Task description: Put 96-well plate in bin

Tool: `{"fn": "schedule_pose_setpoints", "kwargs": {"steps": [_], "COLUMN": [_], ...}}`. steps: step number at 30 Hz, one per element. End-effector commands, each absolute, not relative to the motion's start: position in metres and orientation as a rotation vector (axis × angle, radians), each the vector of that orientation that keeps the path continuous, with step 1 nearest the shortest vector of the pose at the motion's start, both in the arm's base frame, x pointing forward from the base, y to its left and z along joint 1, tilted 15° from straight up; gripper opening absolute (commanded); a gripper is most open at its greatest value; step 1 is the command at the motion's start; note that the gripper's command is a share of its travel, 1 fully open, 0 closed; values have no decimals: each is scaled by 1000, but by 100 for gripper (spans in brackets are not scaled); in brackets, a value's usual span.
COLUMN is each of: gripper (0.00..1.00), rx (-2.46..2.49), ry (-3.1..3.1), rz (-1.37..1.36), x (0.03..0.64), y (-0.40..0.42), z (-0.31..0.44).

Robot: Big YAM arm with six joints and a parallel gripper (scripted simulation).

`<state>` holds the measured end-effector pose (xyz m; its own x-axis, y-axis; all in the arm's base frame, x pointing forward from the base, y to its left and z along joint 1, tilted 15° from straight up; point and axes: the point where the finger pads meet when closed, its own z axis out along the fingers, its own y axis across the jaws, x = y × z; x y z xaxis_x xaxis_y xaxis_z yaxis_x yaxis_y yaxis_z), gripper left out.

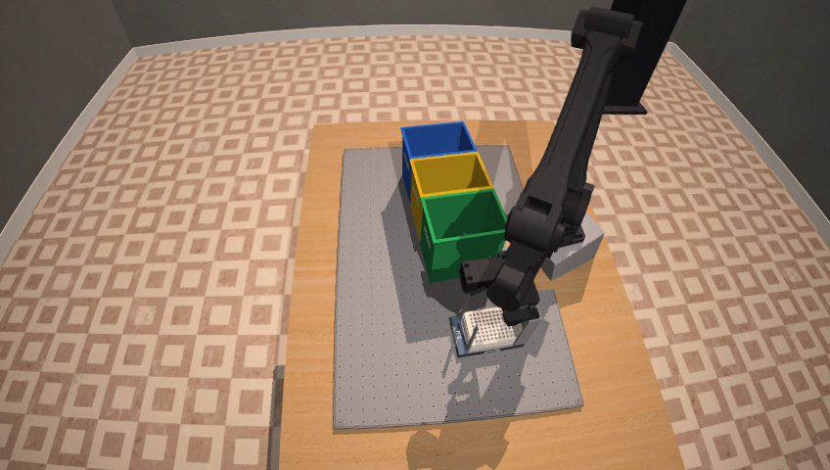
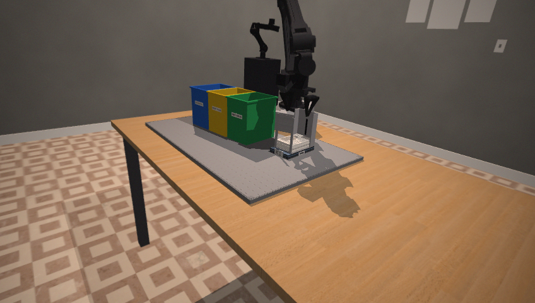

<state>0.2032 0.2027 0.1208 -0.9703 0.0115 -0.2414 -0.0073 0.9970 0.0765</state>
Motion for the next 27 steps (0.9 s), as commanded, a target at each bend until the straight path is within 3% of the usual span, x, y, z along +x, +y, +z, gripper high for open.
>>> {"fn": "schedule_pose_setpoints", "kwargs": {"steps": [1,27], "gripper": [100,100], "rx": [-3,-6], "ry": [2895,2895], "rz": [117,117], "x": [208,217], "y": [204,207], "z": [113,78]}}
